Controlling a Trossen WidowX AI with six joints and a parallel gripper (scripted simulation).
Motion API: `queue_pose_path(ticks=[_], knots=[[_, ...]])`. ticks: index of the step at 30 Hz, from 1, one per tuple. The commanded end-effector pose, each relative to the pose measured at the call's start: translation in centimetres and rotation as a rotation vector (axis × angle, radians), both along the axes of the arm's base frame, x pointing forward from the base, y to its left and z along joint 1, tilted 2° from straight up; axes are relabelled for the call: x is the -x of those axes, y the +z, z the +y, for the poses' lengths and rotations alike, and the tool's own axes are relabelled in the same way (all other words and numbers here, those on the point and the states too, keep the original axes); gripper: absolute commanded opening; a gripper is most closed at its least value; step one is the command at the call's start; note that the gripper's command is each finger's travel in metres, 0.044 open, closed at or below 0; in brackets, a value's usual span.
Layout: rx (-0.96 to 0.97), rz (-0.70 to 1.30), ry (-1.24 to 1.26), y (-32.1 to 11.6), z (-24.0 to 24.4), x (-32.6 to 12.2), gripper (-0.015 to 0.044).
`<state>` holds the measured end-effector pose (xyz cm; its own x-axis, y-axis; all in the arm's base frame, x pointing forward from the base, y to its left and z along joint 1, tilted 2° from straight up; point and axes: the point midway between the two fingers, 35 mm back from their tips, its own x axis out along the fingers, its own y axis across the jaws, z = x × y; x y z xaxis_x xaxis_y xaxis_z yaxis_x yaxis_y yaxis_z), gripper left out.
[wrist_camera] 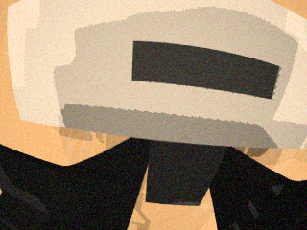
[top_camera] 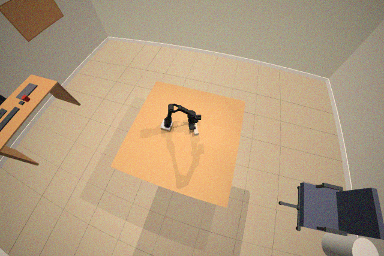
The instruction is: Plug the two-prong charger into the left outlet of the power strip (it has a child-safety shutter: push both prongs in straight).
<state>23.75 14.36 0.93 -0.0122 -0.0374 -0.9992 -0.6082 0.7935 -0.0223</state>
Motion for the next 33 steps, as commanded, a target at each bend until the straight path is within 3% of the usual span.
queue_pose_path(ticks=[1,8,33], knots=[[-0.001,-0.001,0.0,-0.01,0.02,-0.03,0.0262],[-0.001,-0.002,0.0,-0.01,0.02,-0.03,0.044],[-0.012,-0.012,0.001,-0.06,-0.44,0.56,0.044]])
